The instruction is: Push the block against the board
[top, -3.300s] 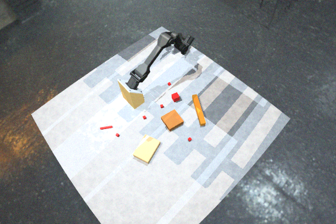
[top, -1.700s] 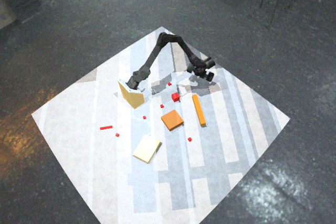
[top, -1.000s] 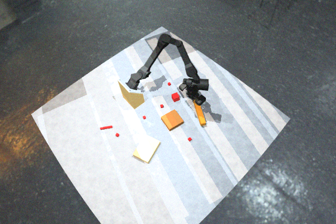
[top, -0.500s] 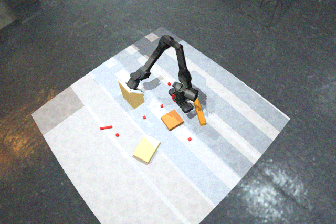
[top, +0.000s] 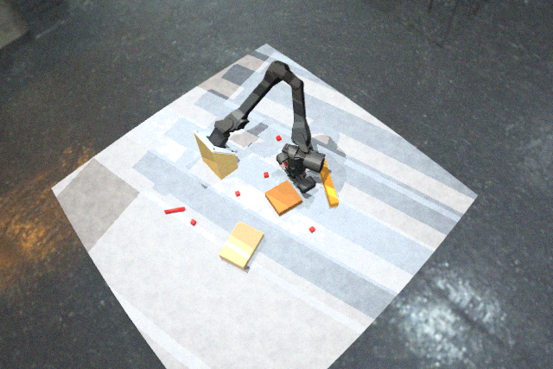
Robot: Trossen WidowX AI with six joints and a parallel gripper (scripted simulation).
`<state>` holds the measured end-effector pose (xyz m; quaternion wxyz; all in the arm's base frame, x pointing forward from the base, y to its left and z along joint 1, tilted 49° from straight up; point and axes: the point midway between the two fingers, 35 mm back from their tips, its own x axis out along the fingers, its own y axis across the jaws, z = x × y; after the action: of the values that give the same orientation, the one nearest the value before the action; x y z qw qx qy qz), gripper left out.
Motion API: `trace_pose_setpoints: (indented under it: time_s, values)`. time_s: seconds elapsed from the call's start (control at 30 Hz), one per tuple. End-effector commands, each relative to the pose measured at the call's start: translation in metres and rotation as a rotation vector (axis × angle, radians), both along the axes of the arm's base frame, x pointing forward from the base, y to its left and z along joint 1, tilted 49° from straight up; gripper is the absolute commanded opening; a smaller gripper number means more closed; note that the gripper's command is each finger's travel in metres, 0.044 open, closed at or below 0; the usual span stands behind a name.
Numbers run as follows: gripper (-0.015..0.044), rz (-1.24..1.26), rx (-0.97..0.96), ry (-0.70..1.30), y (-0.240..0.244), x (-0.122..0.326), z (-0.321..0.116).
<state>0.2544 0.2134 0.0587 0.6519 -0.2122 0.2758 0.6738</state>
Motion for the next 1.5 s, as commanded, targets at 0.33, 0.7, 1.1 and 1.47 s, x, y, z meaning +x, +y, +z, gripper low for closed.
trace_pose_setpoints:
  time_s: [0.33, 0.7, 1.1, 1.47]
  values:
    - [0.0, -0.003, -0.008, 0.006, -0.008, 0.0, -0.013]
    - [0.0, -0.003, -0.01, 0.006, -0.015, 0.0, -0.021]
    - [0.0, -0.003, -0.012, 0.006, -0.022, 0.0, -0.03]
    - [0.0, -0.003, -0.013, 0.006, -0.029, 0.001, -0.038]
